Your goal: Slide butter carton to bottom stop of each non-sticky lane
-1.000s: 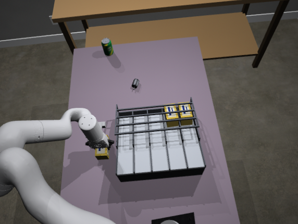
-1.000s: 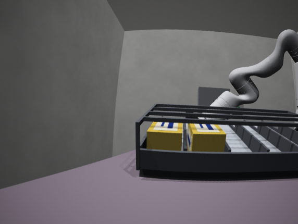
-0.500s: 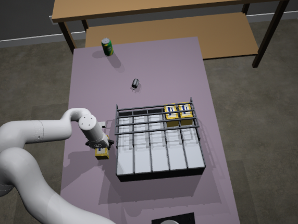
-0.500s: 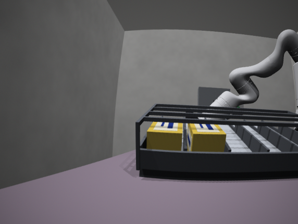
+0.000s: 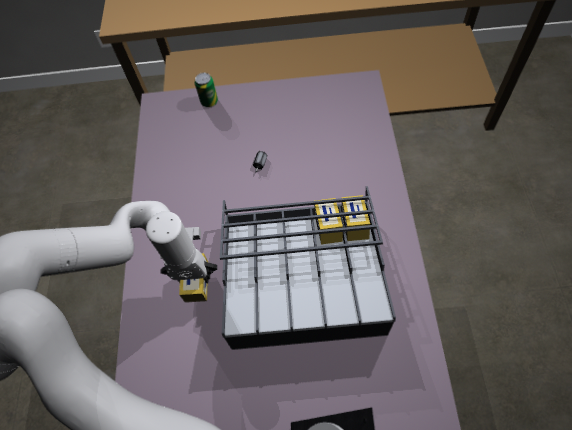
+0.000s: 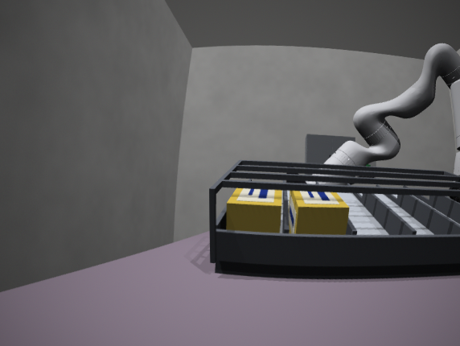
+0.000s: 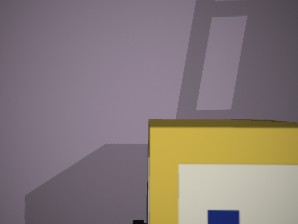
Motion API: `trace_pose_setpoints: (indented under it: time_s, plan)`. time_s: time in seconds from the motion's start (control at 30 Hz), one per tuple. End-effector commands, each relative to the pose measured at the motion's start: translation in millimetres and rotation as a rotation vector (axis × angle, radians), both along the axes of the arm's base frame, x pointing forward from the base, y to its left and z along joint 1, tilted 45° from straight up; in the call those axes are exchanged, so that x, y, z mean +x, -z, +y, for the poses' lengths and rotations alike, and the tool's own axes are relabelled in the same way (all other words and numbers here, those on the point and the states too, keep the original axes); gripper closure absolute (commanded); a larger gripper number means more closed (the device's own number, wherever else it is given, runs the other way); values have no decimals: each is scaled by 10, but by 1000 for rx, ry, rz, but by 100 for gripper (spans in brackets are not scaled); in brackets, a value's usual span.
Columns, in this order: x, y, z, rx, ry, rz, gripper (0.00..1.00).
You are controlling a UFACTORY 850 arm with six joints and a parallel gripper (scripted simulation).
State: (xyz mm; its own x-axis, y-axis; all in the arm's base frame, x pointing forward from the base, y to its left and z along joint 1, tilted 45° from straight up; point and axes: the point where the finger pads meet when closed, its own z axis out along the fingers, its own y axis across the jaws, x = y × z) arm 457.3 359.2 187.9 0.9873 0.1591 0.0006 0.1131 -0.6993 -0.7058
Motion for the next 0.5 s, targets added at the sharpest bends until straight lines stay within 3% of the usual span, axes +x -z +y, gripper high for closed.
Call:
trace_pose_setpoints:
  time_s: [0.0, 0.37, 0.4, 0.47]
  plan:
    - [67, -465, -436, 0, -2, 1, 100]
    - [67, -465, -436, 0, -2, 1, 100]
    - [143, -949, -915, 1, -18, -19, 100]
    - [144, -971, -939, 1, -18, -19, 100]
